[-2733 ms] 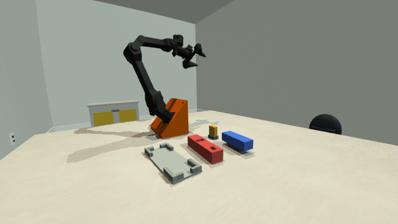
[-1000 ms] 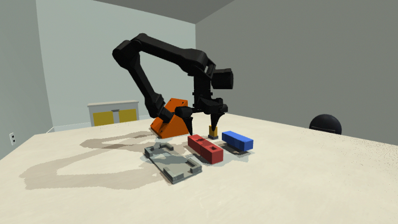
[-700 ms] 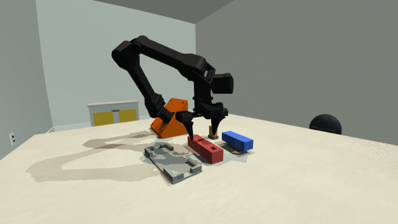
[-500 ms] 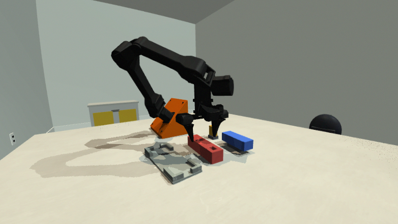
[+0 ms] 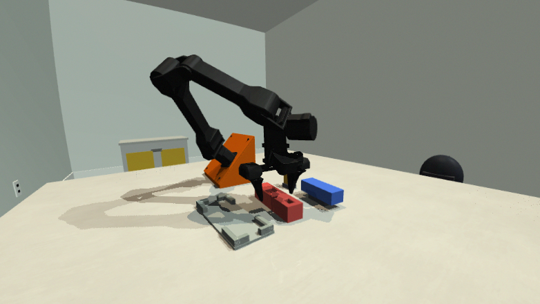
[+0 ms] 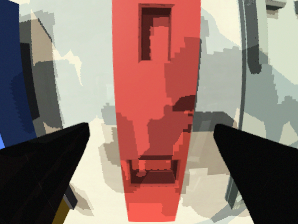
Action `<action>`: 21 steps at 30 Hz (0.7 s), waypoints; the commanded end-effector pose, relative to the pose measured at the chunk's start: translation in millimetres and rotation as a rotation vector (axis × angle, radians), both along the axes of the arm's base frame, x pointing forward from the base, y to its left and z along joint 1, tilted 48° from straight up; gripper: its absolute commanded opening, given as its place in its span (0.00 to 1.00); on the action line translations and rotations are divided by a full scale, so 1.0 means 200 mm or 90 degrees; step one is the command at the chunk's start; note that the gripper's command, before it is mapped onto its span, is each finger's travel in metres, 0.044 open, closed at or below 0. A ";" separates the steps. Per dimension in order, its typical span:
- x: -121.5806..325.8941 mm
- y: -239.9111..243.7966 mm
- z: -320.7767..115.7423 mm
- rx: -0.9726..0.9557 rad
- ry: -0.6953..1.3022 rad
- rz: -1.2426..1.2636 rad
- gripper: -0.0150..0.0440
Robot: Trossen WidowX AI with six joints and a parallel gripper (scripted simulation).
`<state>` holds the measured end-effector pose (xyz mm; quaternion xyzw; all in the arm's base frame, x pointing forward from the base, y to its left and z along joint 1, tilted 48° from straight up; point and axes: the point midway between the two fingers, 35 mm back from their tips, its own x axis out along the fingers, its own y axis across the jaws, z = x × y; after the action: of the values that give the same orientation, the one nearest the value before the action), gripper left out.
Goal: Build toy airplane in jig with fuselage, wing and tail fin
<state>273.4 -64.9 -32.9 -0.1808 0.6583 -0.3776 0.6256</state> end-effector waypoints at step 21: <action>-0.03 -0.07 -0.07 -0.004 0.011 -0.001 0.53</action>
<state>267.4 -78.0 -45.2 -0.1826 0.6607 -0.3790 0.6217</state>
